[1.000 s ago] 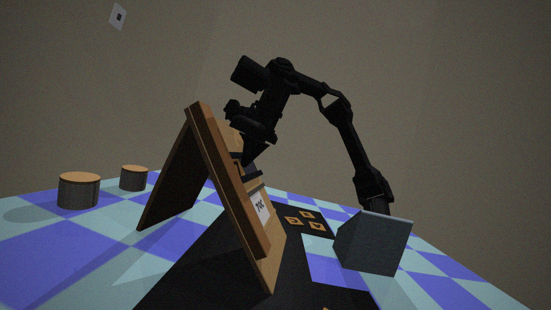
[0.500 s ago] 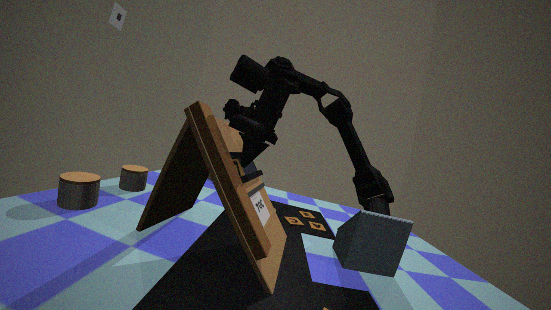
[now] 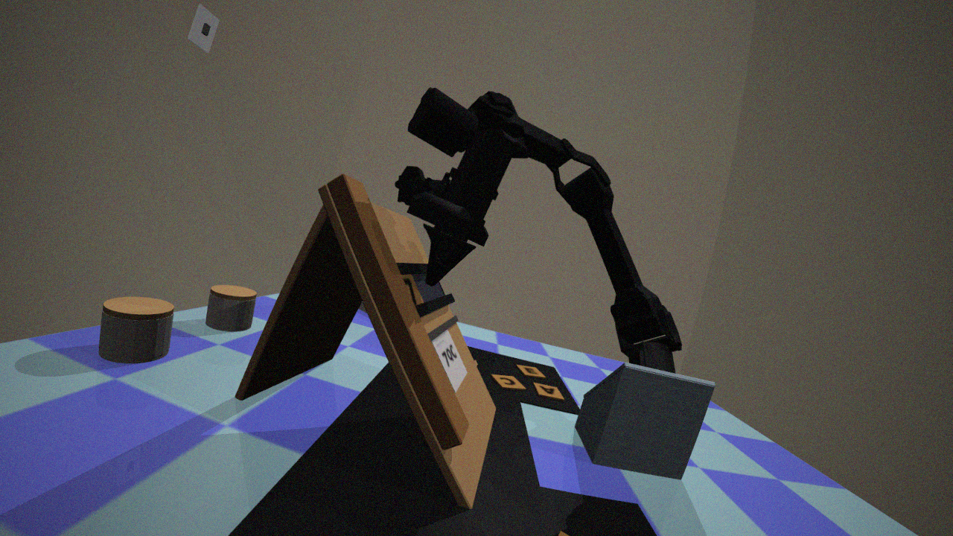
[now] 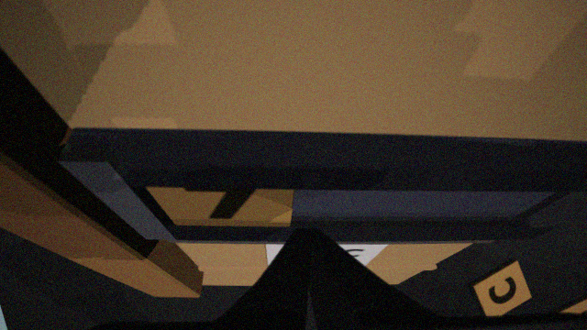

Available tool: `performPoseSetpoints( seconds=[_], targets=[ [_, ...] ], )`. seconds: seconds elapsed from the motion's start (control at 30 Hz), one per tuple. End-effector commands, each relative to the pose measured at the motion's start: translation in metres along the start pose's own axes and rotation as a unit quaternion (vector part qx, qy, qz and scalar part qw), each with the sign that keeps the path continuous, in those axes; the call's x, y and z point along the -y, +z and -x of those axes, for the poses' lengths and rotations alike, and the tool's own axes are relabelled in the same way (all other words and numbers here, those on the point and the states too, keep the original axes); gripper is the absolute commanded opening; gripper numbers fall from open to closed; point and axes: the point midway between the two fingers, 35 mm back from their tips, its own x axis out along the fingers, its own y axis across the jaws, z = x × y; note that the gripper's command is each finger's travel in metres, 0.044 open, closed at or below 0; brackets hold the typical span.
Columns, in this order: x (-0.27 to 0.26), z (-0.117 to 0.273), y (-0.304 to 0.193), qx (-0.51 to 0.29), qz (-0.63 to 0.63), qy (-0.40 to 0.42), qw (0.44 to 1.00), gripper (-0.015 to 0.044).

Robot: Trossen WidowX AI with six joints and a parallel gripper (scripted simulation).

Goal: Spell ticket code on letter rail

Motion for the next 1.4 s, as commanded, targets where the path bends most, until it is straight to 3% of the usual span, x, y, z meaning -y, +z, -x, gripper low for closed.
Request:
performPoseSetpoints(
  seconds=[0.0, 0.43, 0.5, 0.63, 0.8, 1.0, 1.2, 1.37],
  targets=[
    [0.001, 0.006, -0.003, 0.001, -0.003, 0.003, 1.0, 0.0],
    [0.002, 0.013, -0.008, 0.001, -0.003, 0.003, 1.0, 0.0],
    [0.003, 0.019, -0.009, 0.01, 0.034, 0.006, 0.999, 0.0052],
    [0.017, 0.062, -0.02, 0.065, 0.223, 0.025, 0.972, 0.0157],
    [0.038, 0.109, -0.042, 0.142, 0.451, 0.023, 0.881, 0.0289],
    [0.055, 0.135, -0.06, 0.194, 0.591, 0.003, 0.783, 0.044],
    [0.07, 0.154, -0.078, 0.238, 0.699, -0.028, 0.674, 0.044],
    [0.071, 0.154, -0.079, 0.24, 0.703, -0.029, 0.669, 0.044]
  ],
)
